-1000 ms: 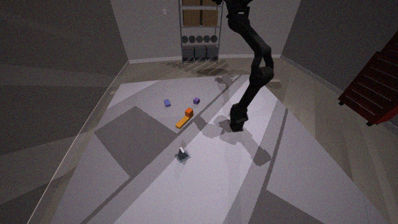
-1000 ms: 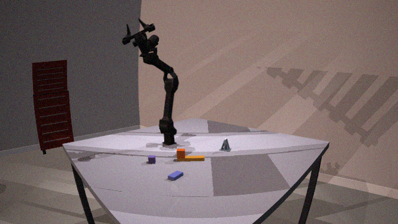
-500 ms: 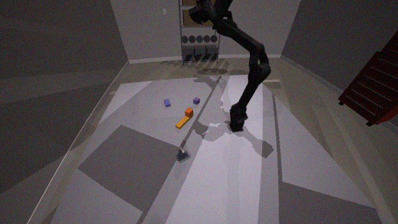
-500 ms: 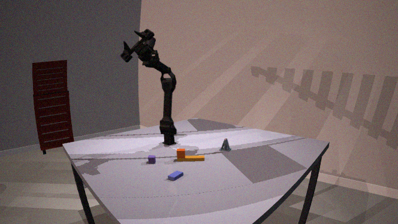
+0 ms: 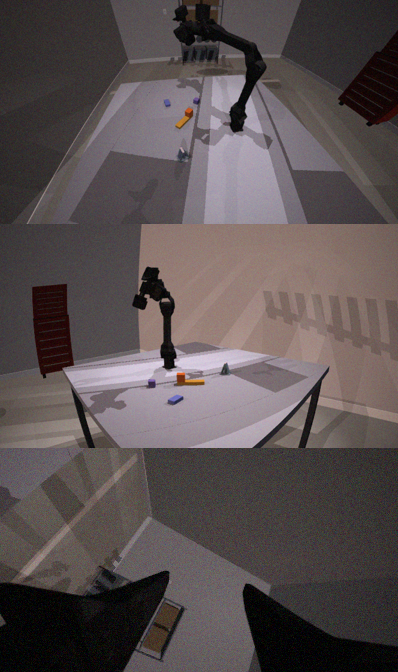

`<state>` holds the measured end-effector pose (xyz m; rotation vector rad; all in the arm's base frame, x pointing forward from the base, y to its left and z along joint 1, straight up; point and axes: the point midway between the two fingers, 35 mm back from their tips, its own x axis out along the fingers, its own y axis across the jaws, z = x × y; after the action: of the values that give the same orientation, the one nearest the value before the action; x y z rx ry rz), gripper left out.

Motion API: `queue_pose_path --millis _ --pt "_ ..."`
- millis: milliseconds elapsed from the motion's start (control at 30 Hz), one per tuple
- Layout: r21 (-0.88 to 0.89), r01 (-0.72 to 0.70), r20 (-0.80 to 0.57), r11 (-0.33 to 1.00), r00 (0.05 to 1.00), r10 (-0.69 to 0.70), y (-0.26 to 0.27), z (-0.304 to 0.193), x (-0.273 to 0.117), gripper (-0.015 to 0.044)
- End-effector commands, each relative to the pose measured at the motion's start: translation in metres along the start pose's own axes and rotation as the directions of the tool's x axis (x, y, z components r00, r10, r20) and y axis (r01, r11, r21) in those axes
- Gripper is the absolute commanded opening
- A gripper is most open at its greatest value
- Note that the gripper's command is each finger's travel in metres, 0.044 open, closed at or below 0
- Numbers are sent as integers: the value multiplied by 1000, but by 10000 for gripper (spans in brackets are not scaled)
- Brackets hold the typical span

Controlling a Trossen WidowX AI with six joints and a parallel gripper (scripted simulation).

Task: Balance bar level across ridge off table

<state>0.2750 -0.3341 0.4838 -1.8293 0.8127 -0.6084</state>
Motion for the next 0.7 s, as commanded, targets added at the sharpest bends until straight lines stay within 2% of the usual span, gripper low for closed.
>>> queue_pose_path --millis 0,300,667 --pt "71 -133 106 989 987 125 34 39 10 315" --pt "150 -448 327 881 864 383 95 126 2 315" --pt "88 -785 491 613 570 659 162 216 -49 315"
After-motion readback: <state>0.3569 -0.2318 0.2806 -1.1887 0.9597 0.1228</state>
